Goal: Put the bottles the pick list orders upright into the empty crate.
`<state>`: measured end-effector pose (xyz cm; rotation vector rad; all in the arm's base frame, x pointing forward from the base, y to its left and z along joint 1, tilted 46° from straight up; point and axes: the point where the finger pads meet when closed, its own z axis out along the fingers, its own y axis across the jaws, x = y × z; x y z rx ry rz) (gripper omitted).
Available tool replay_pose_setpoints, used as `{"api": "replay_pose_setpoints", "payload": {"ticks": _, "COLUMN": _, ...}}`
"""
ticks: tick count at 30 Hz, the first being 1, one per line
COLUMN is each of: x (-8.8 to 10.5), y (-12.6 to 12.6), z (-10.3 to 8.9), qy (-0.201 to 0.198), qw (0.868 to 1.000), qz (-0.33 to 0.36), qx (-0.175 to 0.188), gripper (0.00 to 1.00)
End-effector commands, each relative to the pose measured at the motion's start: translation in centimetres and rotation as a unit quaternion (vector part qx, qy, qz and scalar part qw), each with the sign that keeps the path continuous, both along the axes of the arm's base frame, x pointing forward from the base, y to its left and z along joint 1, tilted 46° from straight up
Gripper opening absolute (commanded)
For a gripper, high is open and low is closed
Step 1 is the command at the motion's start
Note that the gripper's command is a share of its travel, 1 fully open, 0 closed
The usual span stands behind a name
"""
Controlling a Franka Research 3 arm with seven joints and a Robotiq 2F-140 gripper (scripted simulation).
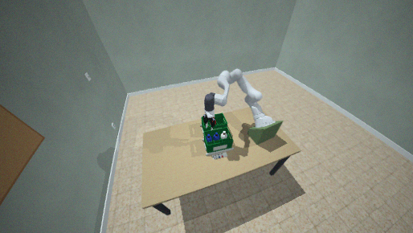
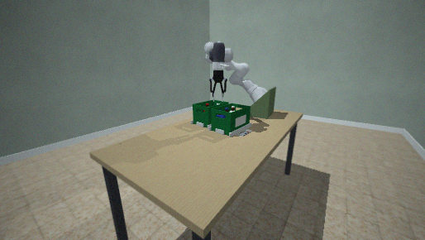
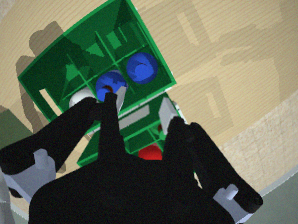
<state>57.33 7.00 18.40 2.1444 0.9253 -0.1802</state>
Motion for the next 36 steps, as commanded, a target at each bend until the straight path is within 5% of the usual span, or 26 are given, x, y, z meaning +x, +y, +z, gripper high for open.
{"api": "replay_pose_setpoints", "payload": {"ticks": 1, "x": -0.4, "y": -0.3, "z": 0.3, "qy": 0.006, "qw": 1.000, "qz": 0.007, "qx": 0.004, "gripper": 0.38}}
{"api": "replay_pose_setpoints", "payload": {"ticks": 36, "x": -7.2, "y": -10.9, "z": 9.3, "qy": 0.006, "qw": 1.000, "qz": 0.007, "qx": 0.004, "gripper": 0.38}}
